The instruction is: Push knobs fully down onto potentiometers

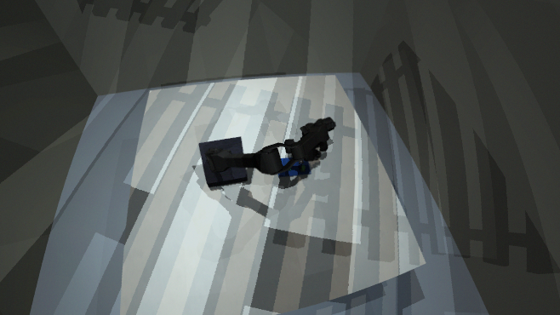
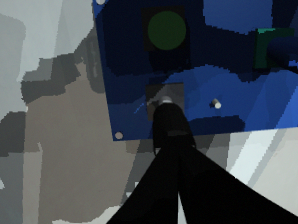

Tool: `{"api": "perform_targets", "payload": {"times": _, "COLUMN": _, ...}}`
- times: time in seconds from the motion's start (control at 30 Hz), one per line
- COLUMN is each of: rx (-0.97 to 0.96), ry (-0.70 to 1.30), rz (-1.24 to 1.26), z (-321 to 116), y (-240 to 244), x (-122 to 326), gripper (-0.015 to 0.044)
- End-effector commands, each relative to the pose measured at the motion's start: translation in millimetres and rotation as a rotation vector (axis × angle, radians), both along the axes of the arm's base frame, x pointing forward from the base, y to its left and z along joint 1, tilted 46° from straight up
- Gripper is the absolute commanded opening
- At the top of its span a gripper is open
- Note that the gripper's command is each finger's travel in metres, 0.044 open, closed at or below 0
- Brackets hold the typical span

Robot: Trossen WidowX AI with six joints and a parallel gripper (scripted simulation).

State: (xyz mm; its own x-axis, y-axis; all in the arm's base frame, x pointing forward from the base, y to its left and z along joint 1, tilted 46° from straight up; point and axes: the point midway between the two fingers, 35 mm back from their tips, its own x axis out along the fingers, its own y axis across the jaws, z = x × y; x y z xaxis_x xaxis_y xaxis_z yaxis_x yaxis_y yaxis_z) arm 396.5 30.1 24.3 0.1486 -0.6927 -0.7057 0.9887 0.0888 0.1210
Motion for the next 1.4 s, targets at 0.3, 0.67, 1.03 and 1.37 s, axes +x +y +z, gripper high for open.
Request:
{"api": "perform_targets", "payload": {"times": 0.3, "rx": -0.004, "ry": 0.002, "rz": 0.001, "z": -2.7, "y": -3.1, "x": 0.4, "gripper": 0.0000}}
{"api": "perform_targets", "payload": {"times": 0.67, "rx": -0.004, "ry": 0.002, "rz": 0.001, "z": -3.6, "y": -4.1, "x": 0.6, "gripper": 0.0000}}
{"api": "perform_targets", "payload": {"times": 1.03, "rx": -0.004, "ry": 0.002, "rz": 0.001, "z": -6.4, "y": -6.9, "x": 1.2, "gripper": 0.0000}}
{"api": "perform_targets", "payload": {"times": 1.37, "rx": -0.004, "ry": 0.002, "rz": 0.001, "z": -9.7, "y": -10.2, "x": 1.9, "gripper": 0.0000}}
